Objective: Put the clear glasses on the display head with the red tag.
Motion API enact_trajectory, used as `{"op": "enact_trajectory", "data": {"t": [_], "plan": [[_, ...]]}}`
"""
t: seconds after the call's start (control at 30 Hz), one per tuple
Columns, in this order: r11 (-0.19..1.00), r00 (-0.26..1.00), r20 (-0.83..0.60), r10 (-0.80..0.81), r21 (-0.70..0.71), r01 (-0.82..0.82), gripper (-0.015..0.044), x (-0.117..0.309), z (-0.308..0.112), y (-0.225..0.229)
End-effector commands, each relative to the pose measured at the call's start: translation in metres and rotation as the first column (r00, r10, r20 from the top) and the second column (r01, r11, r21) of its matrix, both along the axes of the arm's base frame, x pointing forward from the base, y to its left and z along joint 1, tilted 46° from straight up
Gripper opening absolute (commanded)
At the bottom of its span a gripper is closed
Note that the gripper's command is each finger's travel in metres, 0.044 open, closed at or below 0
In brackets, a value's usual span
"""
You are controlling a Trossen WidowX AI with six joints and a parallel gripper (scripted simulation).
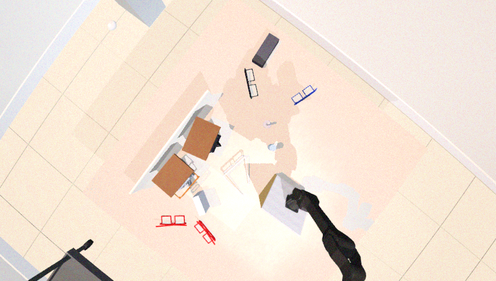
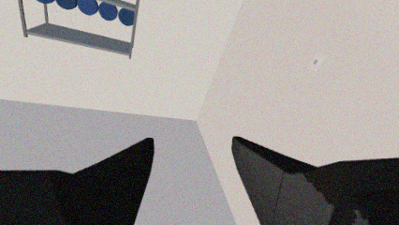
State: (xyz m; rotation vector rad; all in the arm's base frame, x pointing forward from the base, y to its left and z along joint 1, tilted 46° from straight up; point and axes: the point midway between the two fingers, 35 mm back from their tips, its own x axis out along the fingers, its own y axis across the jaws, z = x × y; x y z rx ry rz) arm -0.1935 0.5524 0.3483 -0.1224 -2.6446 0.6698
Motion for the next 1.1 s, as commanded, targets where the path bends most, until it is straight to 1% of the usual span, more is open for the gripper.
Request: {"op": "enact_trajectory", "data": {"t": [0.0,0.13,0.23,0.33,0.47,0.57,0.63,0.7,0.77,0.9,0.97,1.07], "plan": [[0.953,0.993,-0.092,-0.071,-0.299,0.04,0.02,0.046,-0.011,0.032],[0.804,0.962,-0.203,-0.18,-0.594,0.025,0.02,0.097,-0.029,0.061],[0.648,0.916,-0.281,-0.288,-0.761,-0.029,0.02,0.138,-0.045,0.079],[0.482,0.845,-0.344,-0.411,-0.868,-0.119,0.02,0.181,-0.063,0.092],[0.283,0.712,-0.396,-0.579,-0.917,-0.28,0.02,0.24,-0.088,0.101],[0.168,0.583,-0.408,-0.703,-0.891,-0.422,0.02,0.285,-0.109,0.102],[0.114,0.483,-0.402,-0.778,-0.846,-0.52,0.02,0.315,-0.124,0.1],[0.083,0.37,-0.381,-0.847,-0.783,-0.617,0.02,0.345,-0.141,0.095],[0.076,0.249,-0.347,-0.904,-0.704,-0.706,0.02,0.375,-0.159,0.088],[0.134,-0.006,-0.242,-0.97,-0.518,-0.845,0.02,0.432,-0.195,0.065],[0.197,-0.134,-0.173,-0.976,-0.419,-0.887,0.02,0.459,-0.214,0.05],[0.321,-0.318,-0.056,-0.946,-0.275,-0.906,0.02,0.496,-0.242,0.022]]}}
